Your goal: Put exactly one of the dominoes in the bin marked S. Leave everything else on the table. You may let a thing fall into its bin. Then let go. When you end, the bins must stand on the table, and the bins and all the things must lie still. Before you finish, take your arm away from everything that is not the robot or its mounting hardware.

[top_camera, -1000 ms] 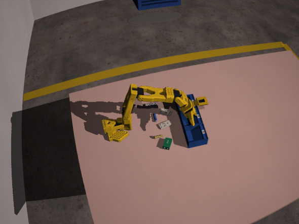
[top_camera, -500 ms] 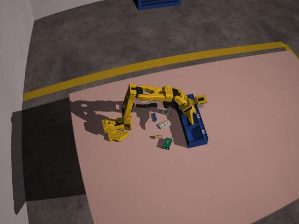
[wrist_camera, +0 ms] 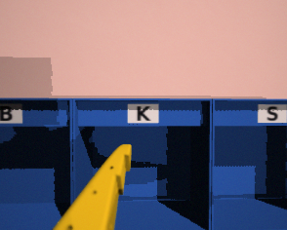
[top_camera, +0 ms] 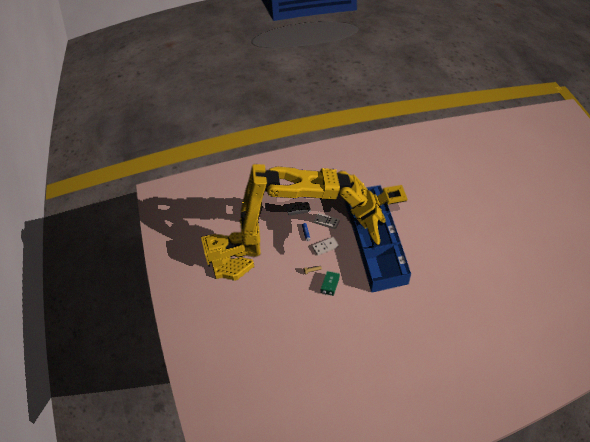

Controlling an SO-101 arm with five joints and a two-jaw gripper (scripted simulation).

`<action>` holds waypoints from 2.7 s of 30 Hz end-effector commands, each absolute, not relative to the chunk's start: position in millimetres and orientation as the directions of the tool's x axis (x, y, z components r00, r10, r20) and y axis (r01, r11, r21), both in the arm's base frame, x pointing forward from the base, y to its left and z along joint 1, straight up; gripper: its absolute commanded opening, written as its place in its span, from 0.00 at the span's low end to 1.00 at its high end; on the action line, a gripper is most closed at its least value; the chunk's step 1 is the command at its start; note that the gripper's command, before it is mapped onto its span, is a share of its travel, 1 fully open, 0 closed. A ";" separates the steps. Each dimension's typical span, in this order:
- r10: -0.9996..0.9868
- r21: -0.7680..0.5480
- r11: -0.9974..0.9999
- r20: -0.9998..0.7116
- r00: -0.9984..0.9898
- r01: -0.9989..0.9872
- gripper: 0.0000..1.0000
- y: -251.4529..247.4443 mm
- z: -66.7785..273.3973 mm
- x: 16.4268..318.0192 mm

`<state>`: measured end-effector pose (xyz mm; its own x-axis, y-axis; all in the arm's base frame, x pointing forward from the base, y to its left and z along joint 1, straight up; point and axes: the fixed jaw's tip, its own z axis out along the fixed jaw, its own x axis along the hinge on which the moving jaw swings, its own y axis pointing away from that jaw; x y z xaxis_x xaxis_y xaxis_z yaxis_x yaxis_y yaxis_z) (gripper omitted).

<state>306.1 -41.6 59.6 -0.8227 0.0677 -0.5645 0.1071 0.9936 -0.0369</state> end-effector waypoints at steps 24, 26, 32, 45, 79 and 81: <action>0.062 -0.035 0.993 -0.634 -0.771 0.109 1.00 -40.1 80.8 312.4; 0.062 -0.035 0.993 -0.634 -0.771 0.109 1.00 -40.1 80.8 312.4; 0.062 -0.035 0.993 -0.634 -0.771 0.109 1.00 -40.1 80.8 312.4; 0.062 -0.035 0.993 -0.634 -0.771 0.109 1.00 -40.1 80.8 312.4; 0.178 0.166 0.982 -0.637 -0.750 0.092 1.00 39.7 81.6 318.5; 0.178 0.165 0.982 -0.630 -0.756 0.094 1.00 39.8 78.6 318.0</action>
